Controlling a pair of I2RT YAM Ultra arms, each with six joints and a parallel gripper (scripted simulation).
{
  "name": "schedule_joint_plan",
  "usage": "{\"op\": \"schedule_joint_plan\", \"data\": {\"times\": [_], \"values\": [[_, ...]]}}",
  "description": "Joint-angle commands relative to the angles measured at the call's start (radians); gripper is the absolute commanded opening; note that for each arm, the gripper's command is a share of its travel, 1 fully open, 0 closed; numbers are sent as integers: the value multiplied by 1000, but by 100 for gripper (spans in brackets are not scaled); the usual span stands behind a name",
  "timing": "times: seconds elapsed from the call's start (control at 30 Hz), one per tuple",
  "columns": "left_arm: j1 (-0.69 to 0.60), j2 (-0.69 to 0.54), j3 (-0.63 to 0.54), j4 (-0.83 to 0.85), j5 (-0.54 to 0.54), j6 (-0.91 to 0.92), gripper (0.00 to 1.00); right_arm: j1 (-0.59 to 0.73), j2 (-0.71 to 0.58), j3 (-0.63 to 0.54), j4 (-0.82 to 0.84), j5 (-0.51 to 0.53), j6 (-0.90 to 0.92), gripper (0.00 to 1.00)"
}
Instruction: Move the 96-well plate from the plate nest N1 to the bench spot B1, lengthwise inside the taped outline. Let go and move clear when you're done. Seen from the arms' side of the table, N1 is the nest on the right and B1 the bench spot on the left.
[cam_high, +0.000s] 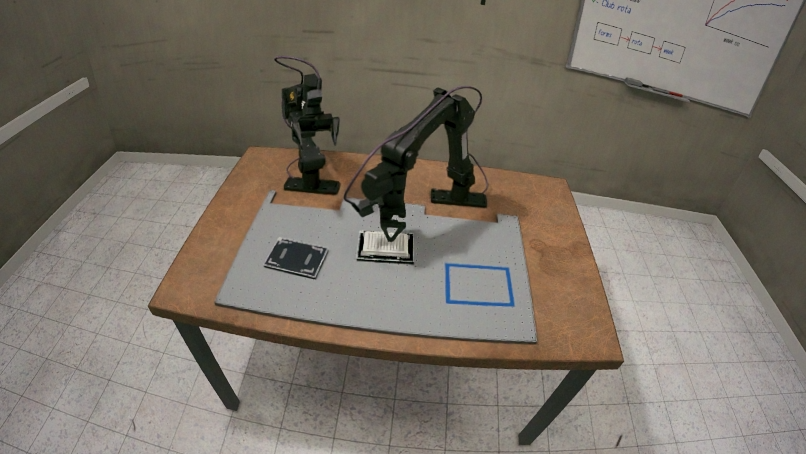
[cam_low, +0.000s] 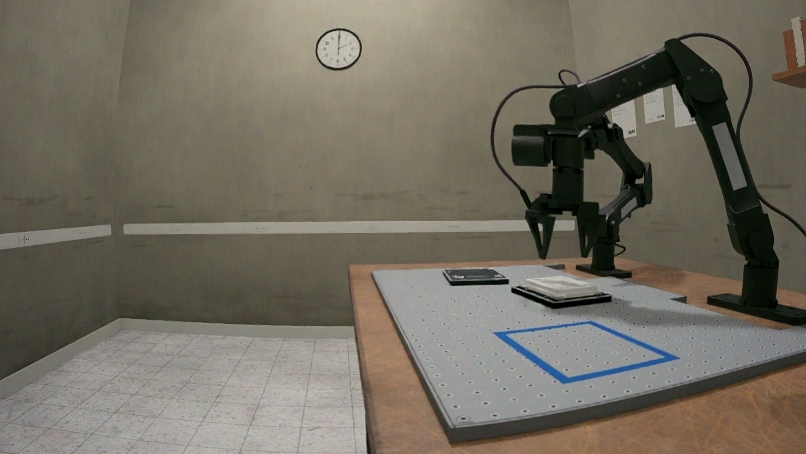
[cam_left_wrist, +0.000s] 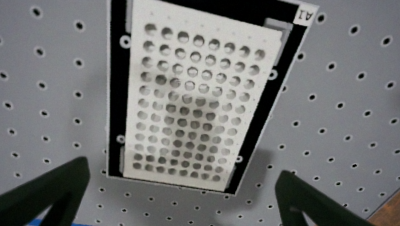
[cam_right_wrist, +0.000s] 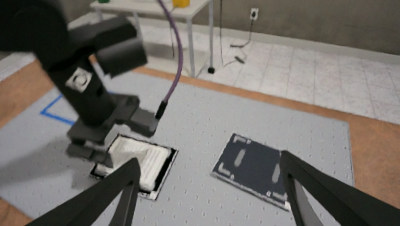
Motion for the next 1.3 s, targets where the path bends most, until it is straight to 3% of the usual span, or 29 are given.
{"op": "schedule_joint_plan", "data": {"times": [0.0,0.4,1.27], "values": [[-14,0,46,-56,-11,48,100,20,-31,-11,-78,26,-7,100],[-21,57,112,-91,-14,78,100,80,-190,-66,-190,27,-11,100],[-22,63,118,-93,-14,79,100,78,-208,-71,-198,19,-11,100]]}}
